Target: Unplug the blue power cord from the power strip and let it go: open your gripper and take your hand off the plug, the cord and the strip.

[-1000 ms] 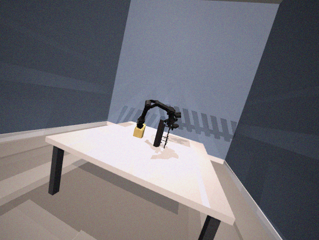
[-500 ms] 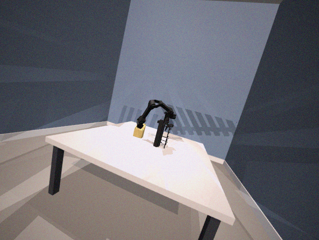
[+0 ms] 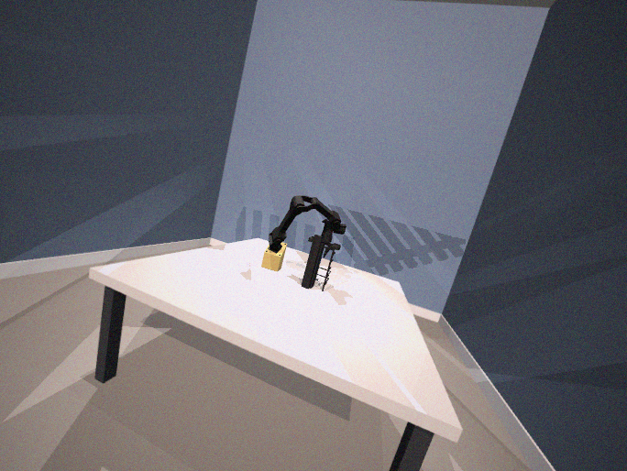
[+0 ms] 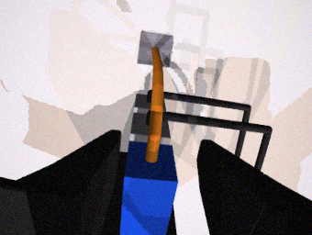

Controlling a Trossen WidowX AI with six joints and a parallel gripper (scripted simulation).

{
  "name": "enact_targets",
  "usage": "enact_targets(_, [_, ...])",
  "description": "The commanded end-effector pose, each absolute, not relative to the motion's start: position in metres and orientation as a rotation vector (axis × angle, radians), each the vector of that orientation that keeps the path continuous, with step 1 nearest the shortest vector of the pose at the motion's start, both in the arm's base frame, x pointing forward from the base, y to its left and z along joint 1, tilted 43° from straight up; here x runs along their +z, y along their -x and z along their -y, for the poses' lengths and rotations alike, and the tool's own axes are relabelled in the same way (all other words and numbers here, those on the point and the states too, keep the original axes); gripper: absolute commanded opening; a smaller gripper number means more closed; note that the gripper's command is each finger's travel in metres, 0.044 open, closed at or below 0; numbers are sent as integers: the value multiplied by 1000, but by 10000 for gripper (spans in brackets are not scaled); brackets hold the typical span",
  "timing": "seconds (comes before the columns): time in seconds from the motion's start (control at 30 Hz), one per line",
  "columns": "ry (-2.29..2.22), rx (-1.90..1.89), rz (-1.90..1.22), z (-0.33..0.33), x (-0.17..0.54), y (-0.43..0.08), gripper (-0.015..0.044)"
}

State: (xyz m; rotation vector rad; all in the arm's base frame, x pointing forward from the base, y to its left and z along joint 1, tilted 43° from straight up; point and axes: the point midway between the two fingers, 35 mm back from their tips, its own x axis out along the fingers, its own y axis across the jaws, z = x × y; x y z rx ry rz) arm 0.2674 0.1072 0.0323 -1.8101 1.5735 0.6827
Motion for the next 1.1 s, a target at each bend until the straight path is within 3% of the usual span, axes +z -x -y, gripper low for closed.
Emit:
enact_targets(0.0, [1817, 682, -1574, -101, 38, -267, 160])
enact_targets(0.97, [1818, 680, -1575, -76, 43, -267, 160])
enact_targets(1.07, [1810, 680, -1575, -79, 45, -267, 81])
